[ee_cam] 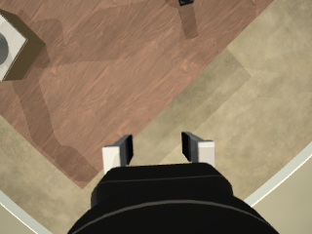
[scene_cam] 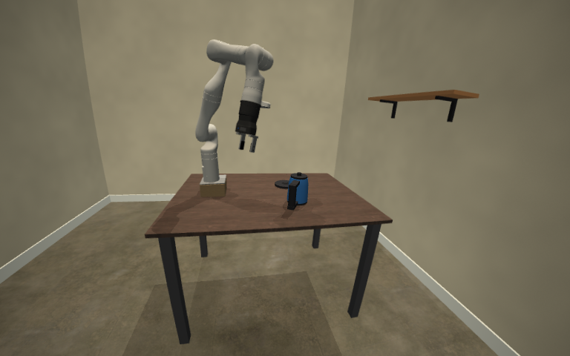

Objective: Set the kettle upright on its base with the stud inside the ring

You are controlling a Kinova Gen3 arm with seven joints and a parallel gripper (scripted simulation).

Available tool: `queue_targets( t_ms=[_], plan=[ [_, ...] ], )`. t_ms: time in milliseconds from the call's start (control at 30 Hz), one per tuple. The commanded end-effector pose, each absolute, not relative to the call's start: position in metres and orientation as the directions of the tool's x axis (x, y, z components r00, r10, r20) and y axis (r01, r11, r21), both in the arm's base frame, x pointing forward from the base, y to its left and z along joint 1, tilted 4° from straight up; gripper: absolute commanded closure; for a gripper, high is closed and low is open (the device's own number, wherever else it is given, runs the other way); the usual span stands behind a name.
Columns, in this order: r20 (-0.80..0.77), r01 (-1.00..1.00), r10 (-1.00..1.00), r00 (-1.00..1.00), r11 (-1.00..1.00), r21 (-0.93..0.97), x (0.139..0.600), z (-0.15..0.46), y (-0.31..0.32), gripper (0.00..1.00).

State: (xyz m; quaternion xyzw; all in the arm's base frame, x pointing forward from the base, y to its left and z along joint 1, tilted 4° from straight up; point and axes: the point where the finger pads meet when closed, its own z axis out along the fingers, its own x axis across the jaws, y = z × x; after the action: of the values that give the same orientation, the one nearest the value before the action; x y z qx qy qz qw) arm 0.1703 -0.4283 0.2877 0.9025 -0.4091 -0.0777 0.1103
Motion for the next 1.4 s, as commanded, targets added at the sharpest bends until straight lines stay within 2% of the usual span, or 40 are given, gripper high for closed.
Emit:
queue_targets(
  t_ms=[0,800,1033,1100,1367],
  plan=[
    [-0.048,-0.721,-0.756,0.653,-0.641,0.263,0.170,0.289,-0.429,0.00],
    [-0.045,-0.717,-0.749,0.661,-0.648,0.258,0.182,0.285,-0.426,0.00],
    [-0.033,-0.697,-0.723,0.690,-0.677,0.235,0.228,0.273,-0.415,0.00],
    [-0.033,-0.697,-0.723,0.690,-0.677,0.235,0.228,0.273,-0.415,0.00],
    [-0.015,-0.658,-0.671,0.741,-0.730,0.184,0.313,0.247,-0.379,0.00]
  ],
)
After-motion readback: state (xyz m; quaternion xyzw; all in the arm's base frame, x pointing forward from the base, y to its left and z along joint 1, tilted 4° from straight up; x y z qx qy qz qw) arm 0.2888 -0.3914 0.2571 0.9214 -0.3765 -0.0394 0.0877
